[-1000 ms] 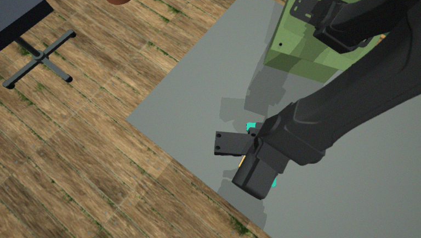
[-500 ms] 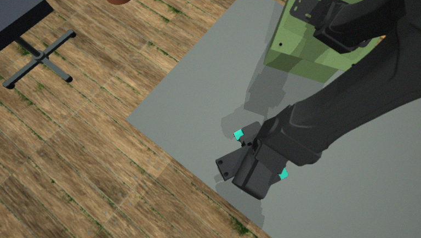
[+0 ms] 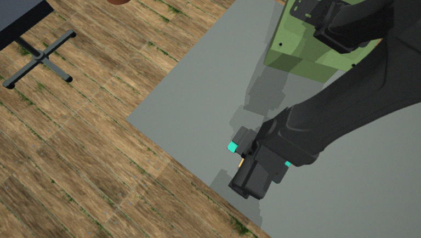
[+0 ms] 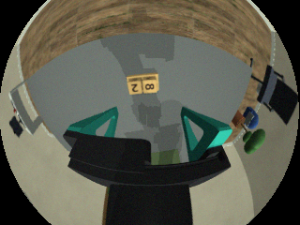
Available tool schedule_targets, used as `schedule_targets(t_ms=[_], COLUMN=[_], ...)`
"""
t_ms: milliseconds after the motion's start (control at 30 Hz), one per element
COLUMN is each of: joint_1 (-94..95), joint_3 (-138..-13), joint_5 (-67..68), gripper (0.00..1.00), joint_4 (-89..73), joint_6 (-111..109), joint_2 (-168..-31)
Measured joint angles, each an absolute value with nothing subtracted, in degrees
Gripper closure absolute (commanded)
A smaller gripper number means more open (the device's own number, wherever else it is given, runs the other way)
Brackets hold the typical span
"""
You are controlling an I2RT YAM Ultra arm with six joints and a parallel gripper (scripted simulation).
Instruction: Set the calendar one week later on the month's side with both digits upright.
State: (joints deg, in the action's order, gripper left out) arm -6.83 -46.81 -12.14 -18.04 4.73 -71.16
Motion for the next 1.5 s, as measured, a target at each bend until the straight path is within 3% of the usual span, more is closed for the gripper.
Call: schedule_targets(t_ms=[1500], joint_1=[-5.2], joint_3=[-46.2], joint_5=[-10.6], gripper=[0.0], joint_4=[-11.1], joint_6=[-80.0], joint_2=[-76.7])
